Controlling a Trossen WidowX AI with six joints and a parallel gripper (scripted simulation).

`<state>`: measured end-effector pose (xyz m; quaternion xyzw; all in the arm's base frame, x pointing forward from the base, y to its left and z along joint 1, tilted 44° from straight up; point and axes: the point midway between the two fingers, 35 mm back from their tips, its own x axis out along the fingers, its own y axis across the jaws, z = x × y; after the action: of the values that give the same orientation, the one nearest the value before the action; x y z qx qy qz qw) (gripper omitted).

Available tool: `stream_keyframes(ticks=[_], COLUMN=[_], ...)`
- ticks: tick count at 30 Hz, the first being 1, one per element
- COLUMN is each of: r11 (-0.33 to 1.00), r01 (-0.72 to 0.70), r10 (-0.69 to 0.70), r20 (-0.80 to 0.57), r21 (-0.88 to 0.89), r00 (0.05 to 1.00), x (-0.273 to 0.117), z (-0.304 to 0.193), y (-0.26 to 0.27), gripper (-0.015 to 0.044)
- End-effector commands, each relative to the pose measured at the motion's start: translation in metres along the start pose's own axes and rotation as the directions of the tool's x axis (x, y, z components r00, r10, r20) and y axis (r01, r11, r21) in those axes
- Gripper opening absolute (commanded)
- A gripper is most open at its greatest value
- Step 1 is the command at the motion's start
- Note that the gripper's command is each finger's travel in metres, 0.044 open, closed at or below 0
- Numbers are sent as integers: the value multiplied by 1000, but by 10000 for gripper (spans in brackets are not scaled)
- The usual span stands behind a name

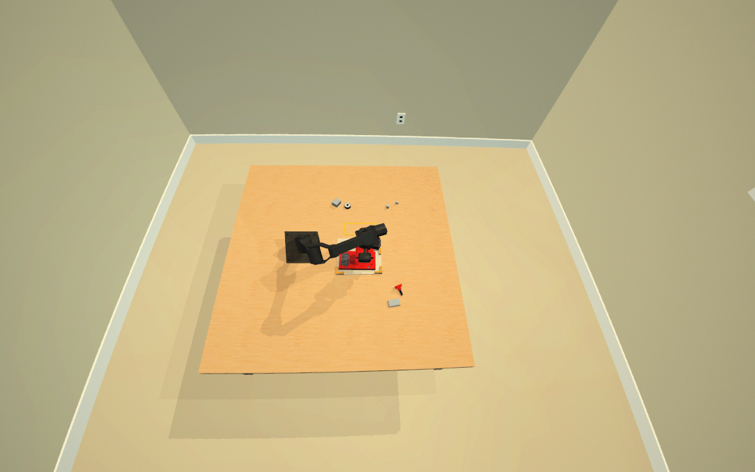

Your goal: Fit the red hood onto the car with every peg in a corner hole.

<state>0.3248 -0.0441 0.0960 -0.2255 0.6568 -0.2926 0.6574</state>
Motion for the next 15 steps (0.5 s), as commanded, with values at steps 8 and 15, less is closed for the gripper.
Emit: stream_keyframes(ticks=[8, 15], r11=[1000, 1000], r01=[4, 6], r10=[-4, -6], r20=[1, 1], r21=[-11, -10], r00=[1000, 1000], x=[29, 50], z=[0, 1], y=[-2, -6], gripper=[0, 0])
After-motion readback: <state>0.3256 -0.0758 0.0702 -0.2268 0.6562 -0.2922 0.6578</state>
